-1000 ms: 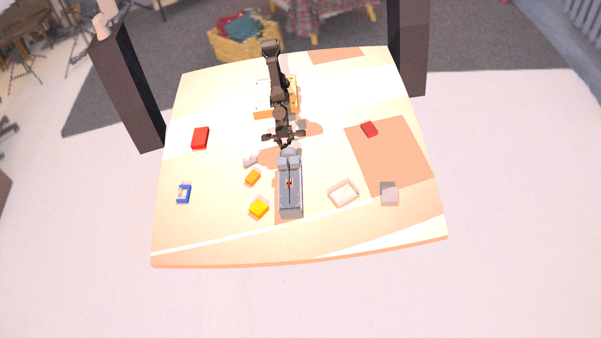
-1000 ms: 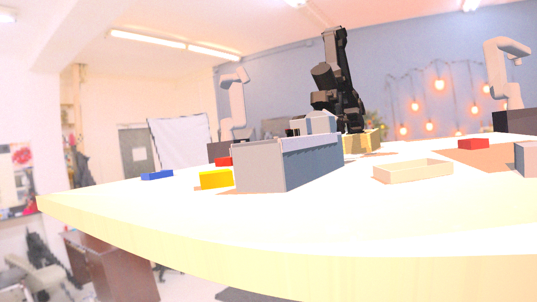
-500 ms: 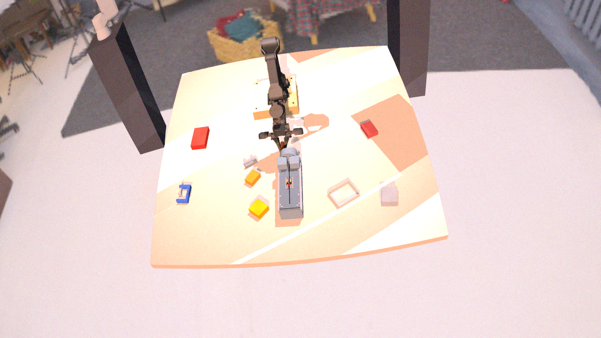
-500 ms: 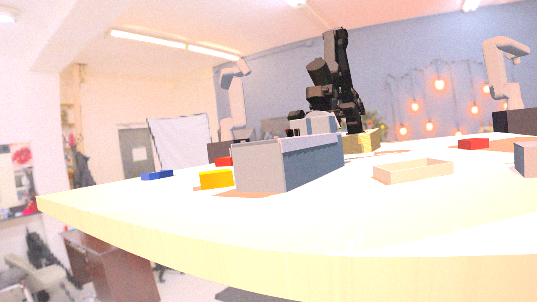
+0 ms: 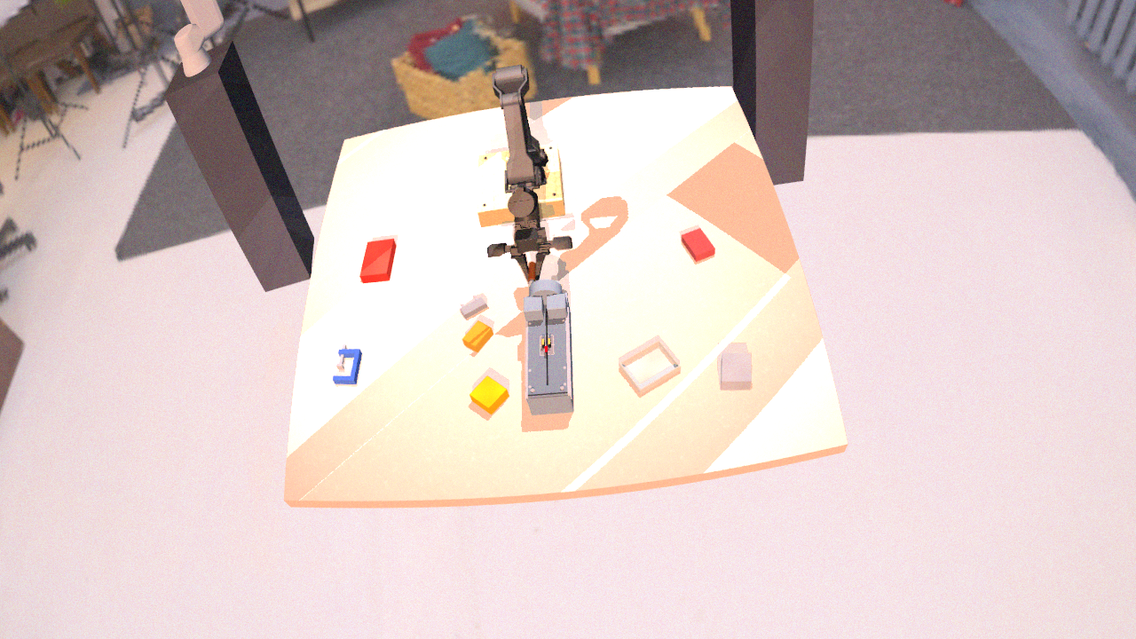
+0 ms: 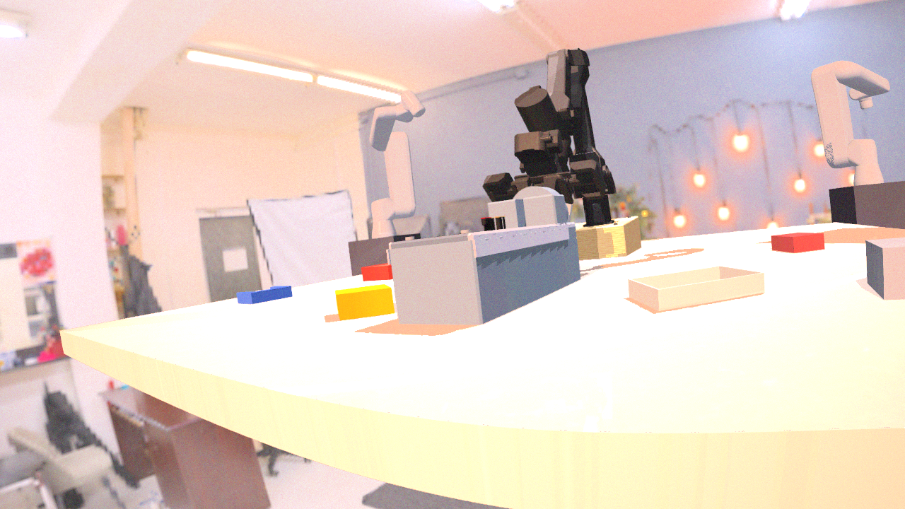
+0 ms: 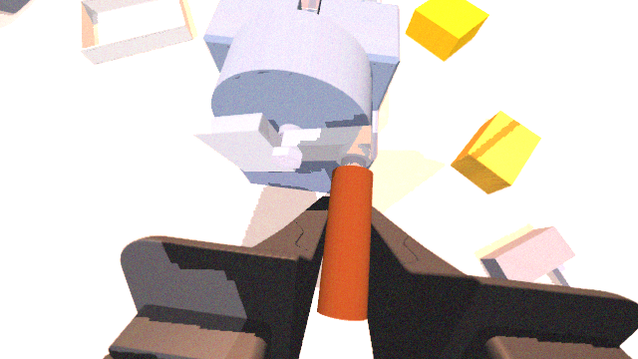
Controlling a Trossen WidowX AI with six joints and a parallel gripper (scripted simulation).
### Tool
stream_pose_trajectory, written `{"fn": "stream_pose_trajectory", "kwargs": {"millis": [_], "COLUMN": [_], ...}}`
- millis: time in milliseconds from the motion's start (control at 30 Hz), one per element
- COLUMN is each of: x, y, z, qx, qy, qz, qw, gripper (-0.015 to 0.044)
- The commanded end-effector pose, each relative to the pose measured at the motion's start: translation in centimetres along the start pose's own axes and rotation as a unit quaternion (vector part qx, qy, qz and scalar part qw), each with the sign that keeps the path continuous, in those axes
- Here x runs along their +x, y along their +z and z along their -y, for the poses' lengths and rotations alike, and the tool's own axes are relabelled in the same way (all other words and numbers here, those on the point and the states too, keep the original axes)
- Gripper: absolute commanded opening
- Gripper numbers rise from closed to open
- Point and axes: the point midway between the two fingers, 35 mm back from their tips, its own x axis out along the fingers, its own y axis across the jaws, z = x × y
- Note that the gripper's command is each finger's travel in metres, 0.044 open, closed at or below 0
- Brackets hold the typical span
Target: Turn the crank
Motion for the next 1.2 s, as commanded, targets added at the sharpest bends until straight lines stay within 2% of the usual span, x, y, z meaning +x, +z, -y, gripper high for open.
{"fn": "stream_pose_trajectory", "kwargs": {"millis": [0,1167], "x": [-0.7,-1.6], "y": [0.6,1.6], "z": [-0.3,-2.8], "qx": [0.002,0.003], "qy": [0.000,0.001], "qz": [0.006,0.006], "qw": [1.000,1.000], "gripper": [0.0000,0.0000]}}
